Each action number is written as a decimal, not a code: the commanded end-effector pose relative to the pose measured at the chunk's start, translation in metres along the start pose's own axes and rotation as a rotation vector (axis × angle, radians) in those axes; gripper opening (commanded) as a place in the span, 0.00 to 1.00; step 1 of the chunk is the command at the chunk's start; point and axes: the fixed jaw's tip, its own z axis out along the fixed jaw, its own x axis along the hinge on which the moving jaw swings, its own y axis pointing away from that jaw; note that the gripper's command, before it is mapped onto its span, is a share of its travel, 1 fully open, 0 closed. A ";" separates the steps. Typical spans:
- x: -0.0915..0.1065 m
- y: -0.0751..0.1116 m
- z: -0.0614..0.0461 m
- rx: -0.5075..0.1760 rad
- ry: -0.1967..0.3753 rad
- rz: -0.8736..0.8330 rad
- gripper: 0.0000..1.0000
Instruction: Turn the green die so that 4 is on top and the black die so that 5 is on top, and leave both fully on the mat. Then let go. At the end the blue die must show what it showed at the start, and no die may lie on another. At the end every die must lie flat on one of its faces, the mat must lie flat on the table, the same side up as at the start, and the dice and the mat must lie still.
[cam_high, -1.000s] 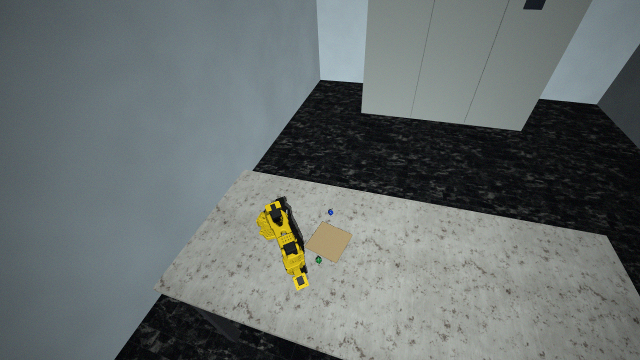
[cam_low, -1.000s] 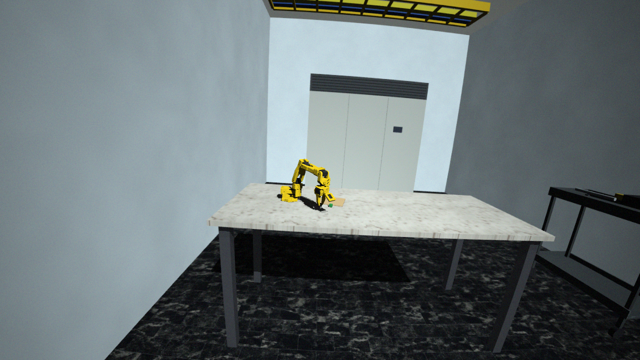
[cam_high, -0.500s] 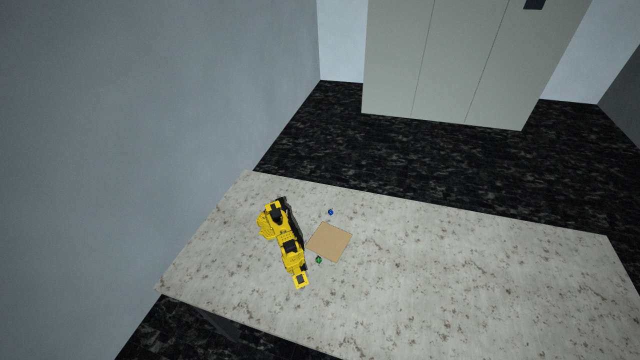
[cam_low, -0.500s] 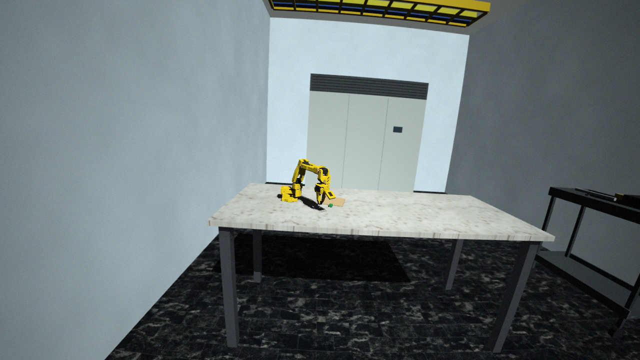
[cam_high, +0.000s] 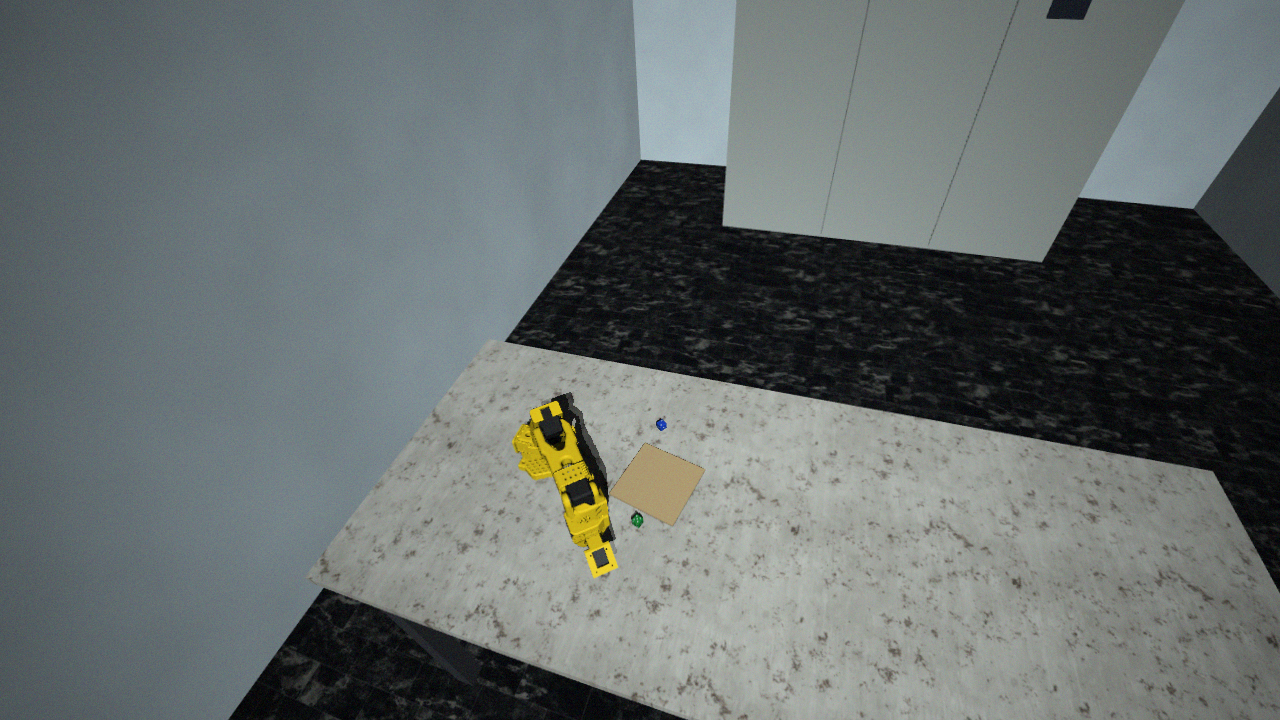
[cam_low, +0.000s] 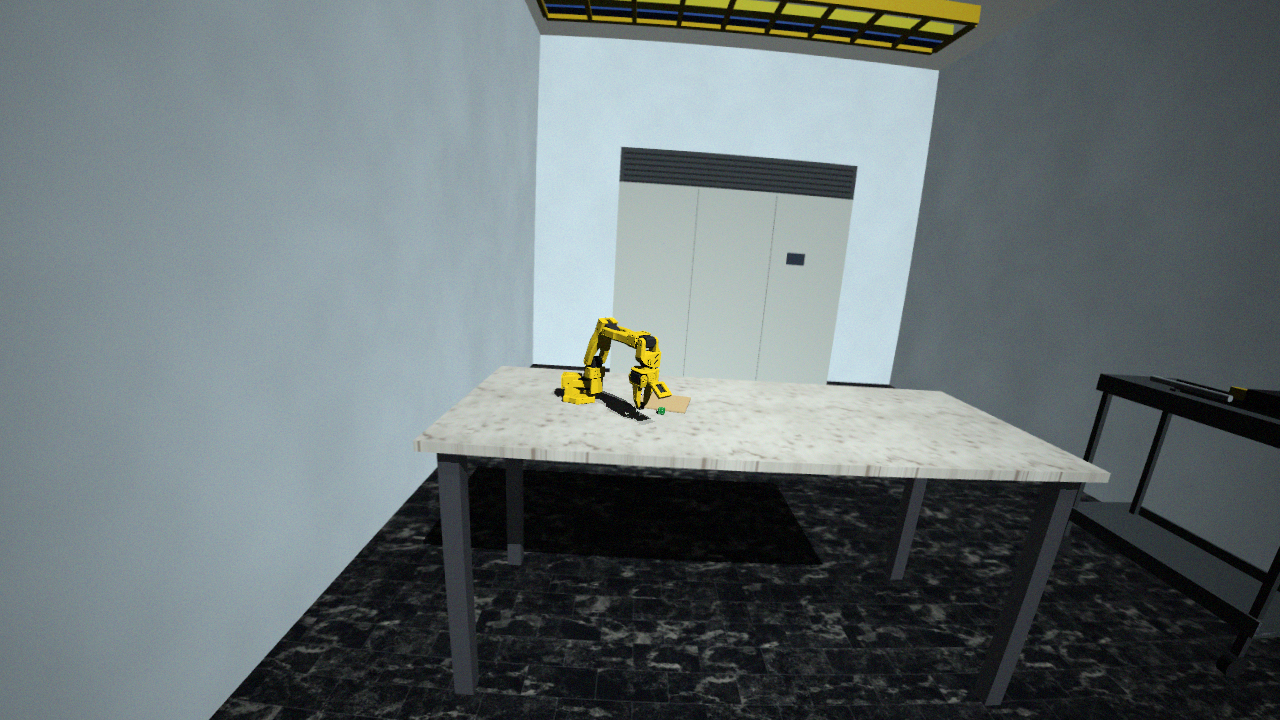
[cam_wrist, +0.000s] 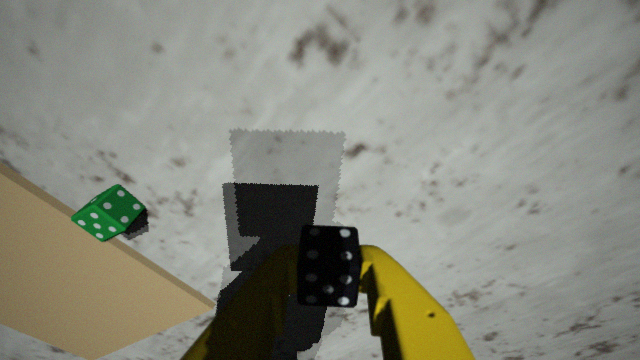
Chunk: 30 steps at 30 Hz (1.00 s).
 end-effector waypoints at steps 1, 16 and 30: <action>-0.007 0.004 -0.017 -0.003 -0.085 -0.010 0.00; 0.004 0.065 -0.015 -0.002 -0.085 -0.273 0.00; 0.051 0.148 -0.010 0.000 -0.082 -0.680 0.00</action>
